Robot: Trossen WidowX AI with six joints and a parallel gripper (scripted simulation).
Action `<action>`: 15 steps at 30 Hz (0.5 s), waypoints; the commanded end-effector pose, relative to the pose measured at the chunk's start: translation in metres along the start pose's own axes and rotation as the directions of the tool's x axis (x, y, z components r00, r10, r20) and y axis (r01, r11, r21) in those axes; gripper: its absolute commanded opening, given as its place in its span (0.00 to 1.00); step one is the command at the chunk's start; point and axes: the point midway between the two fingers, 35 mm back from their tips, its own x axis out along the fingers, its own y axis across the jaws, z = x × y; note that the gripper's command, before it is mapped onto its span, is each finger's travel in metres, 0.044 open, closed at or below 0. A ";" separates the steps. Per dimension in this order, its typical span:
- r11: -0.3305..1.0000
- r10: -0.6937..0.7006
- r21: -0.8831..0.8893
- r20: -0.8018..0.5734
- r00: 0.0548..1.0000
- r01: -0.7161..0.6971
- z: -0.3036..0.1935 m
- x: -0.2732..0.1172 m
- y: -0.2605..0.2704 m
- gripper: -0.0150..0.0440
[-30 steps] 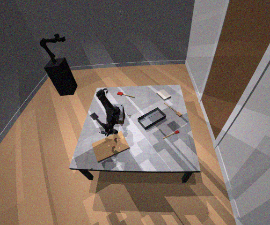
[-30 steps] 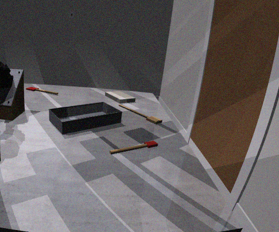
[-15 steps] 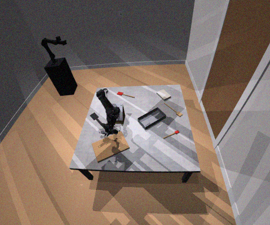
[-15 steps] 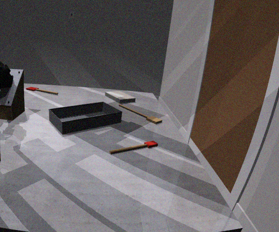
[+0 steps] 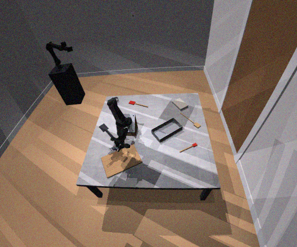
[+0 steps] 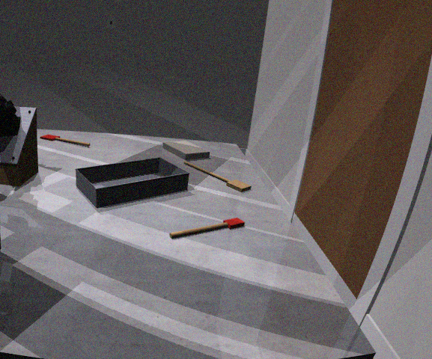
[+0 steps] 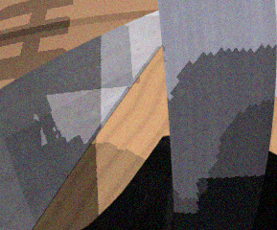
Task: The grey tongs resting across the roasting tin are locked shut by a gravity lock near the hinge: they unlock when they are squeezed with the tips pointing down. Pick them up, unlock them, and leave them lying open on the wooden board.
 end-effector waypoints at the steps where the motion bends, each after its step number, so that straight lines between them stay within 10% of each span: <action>1: 1.000 0.015 -0.025 -0.039 0.999 -0.016 0.004 0.006 0.004 0.00; 15: 0.993 0.035 -0.099 -0.267 0.963 -0.064 -0.003 0.029 0.011 0.00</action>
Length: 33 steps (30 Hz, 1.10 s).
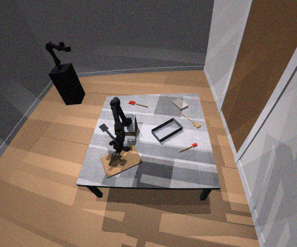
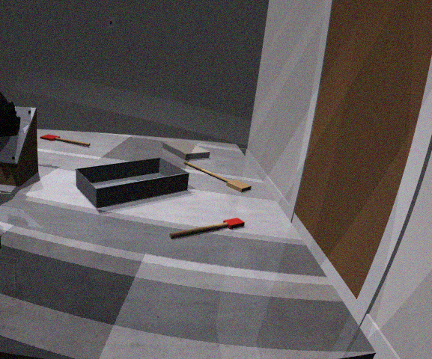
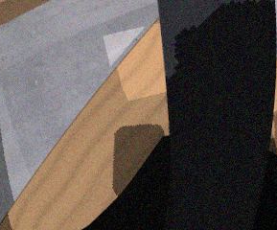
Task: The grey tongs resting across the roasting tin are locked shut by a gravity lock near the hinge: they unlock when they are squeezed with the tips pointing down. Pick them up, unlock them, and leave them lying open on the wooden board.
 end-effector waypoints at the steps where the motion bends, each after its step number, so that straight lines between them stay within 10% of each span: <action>1: 1.000 0.009 -0.001 -0.059 0.998 -0.009 0.001 0.005 0.000 0.00; 33: 0.980 0.090 0.197 -0.587 0.804 0.034 -0.017 0.019 -0.017 0.00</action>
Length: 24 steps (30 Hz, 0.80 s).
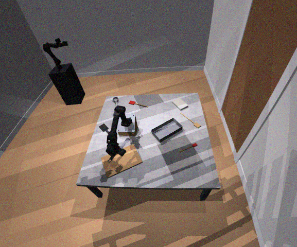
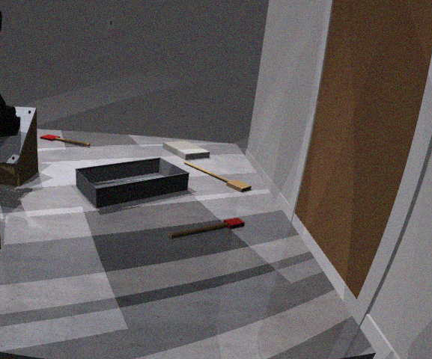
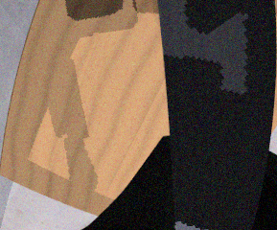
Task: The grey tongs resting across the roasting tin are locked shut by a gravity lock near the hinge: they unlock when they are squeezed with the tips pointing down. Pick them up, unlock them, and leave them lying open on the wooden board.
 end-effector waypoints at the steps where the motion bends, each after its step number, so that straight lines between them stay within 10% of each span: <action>1: 1.000 0.007 0.014 -0.013 1.000 -0.007 0.000 -0.002 0.001 0.00; 24: 1.000 0.007 0.015 -0.013 1.000 -0.007 0.003 0.027 0.001 0.00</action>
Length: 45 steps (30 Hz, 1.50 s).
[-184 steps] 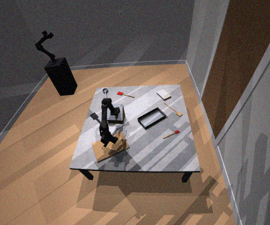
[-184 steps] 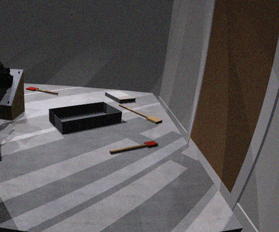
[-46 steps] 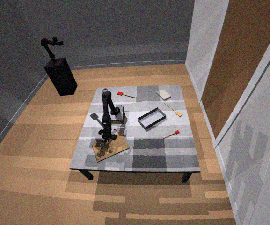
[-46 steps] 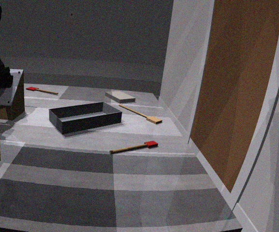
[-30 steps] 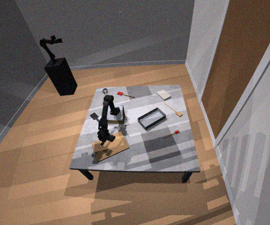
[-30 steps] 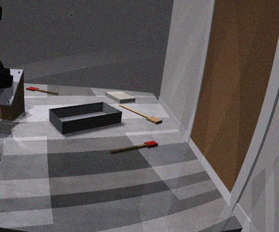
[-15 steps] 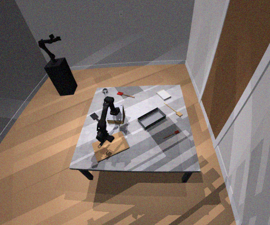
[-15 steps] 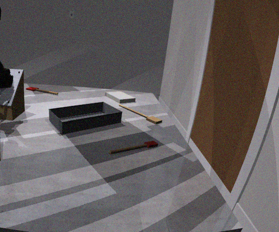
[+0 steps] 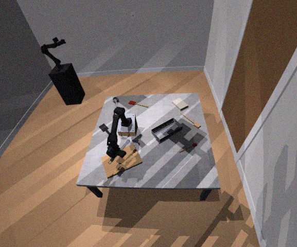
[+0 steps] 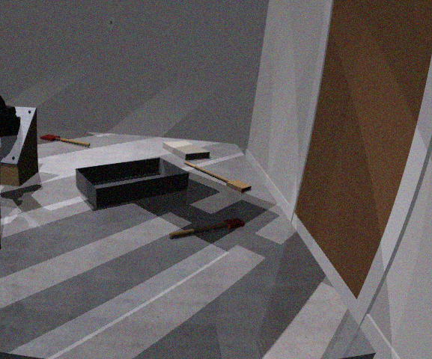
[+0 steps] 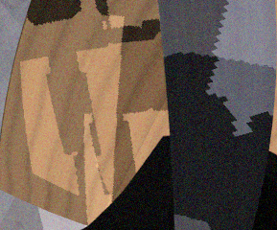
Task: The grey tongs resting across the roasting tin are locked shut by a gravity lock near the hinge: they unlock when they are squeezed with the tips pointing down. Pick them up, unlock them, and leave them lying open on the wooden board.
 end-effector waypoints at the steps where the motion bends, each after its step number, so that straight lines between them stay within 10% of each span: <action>1: 1.000 -0.003 0.004 0.000 1.000 0.003 0.000 0.007 -0.001 0.00; 38: 1.000 -0.003 0.005 0.000 1.000 0.003 -0.003 0.060 -0.001 0.00; 45: 1.000 -0.001 0.001 -0.003 1.000 0.001 -0.003 0.059 -0.001 0.31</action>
